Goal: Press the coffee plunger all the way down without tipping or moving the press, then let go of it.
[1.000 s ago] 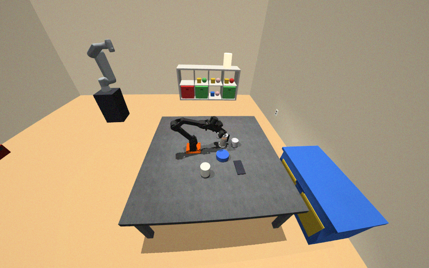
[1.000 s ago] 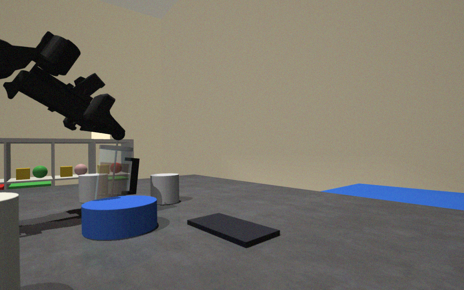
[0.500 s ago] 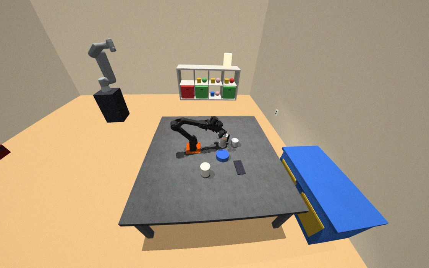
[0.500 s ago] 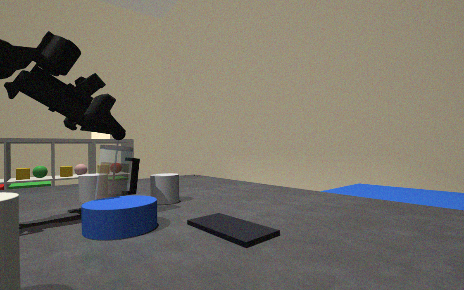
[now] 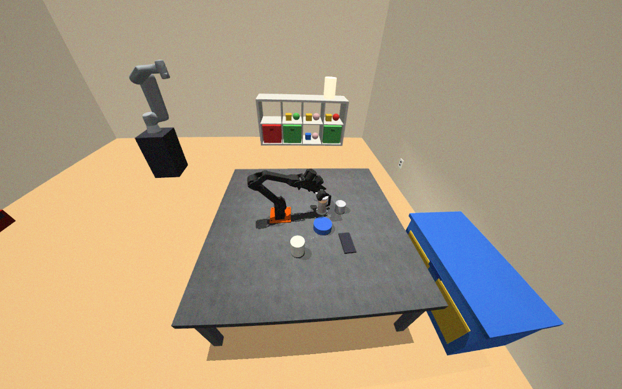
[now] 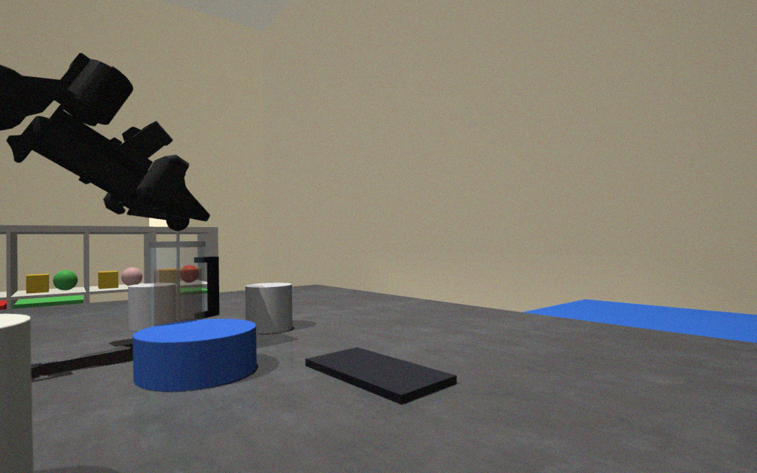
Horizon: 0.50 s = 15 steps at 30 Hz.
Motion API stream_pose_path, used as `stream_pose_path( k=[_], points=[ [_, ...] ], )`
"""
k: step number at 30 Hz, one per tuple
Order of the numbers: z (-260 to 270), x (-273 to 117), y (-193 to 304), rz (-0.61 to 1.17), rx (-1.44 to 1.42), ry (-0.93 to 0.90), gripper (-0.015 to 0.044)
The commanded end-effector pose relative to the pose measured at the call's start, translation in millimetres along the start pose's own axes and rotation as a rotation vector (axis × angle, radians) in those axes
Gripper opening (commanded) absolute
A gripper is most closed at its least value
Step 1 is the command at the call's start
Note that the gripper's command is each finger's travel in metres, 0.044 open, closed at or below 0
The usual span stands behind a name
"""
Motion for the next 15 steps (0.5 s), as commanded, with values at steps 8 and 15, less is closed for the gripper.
stream_pose_path(
  k=[8, 15],
  points=[
    [0, -6, -10, 0.002, -0.001, 0.000, 0.0440],
    [0, -54, -58, 0.016, -0.007, 0.000, 0.0440]
  ],
)
Point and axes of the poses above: the point midway between the two fingers, 35 mm back from their tips, its own x axis out along the fingers, its own z axis across the jaws, y = z × x, the point moved 2 cm from there along -x, back along the fingers, and after that the axes turned 2 degrees about -x, right-handed, at the moved point
